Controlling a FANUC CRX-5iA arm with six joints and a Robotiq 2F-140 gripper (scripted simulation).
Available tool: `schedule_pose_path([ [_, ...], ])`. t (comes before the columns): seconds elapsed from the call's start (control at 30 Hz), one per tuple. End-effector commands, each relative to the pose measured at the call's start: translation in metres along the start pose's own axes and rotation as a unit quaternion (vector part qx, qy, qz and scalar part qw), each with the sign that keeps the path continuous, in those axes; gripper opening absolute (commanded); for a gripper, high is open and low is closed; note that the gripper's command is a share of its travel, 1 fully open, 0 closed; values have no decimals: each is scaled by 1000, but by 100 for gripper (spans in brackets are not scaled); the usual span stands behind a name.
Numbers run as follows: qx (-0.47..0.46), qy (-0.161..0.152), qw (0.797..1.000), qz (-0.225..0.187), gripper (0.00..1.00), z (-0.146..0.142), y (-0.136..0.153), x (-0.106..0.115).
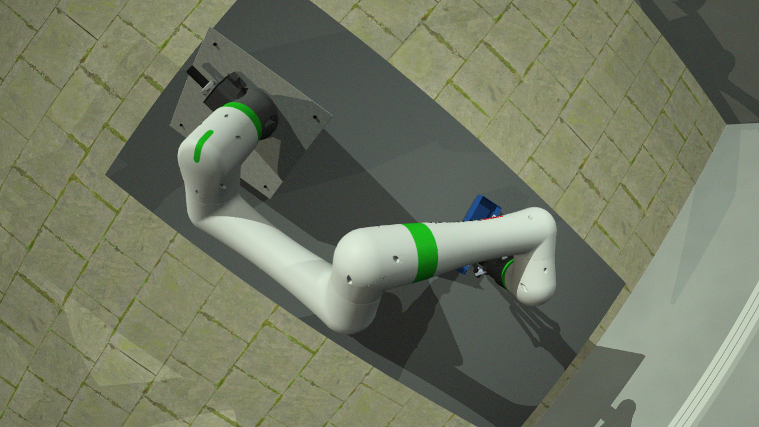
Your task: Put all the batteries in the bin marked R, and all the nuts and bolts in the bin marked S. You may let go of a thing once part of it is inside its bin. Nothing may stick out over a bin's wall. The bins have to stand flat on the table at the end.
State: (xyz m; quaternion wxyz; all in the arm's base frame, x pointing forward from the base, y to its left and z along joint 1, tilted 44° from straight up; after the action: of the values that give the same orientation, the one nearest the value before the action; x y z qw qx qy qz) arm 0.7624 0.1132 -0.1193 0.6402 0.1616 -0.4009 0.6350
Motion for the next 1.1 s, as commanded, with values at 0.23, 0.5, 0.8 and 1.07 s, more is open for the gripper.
schedule_pose_path([
  [0.23,0,0,1000,0,12,-43,35,0],
  [0.5,-111,0,994,0,12,-71,58,0],
  [0.8,-240,-2,971,-2,12,-104,86,0],
  [1.07,-334,-2,943,-4,12,-105,86,0],
])
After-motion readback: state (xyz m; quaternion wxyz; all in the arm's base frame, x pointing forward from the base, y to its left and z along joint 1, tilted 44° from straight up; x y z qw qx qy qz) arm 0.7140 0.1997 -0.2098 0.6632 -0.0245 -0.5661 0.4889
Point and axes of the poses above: the point where the finger pads meet when closed, its own x axis back along the fingers, its own z axis across the jaws, y = z × x, the point moved 4 cm from there along x, back along the fingers, and after that the axes turned 1 degree about -x, right-handed, at the moved point
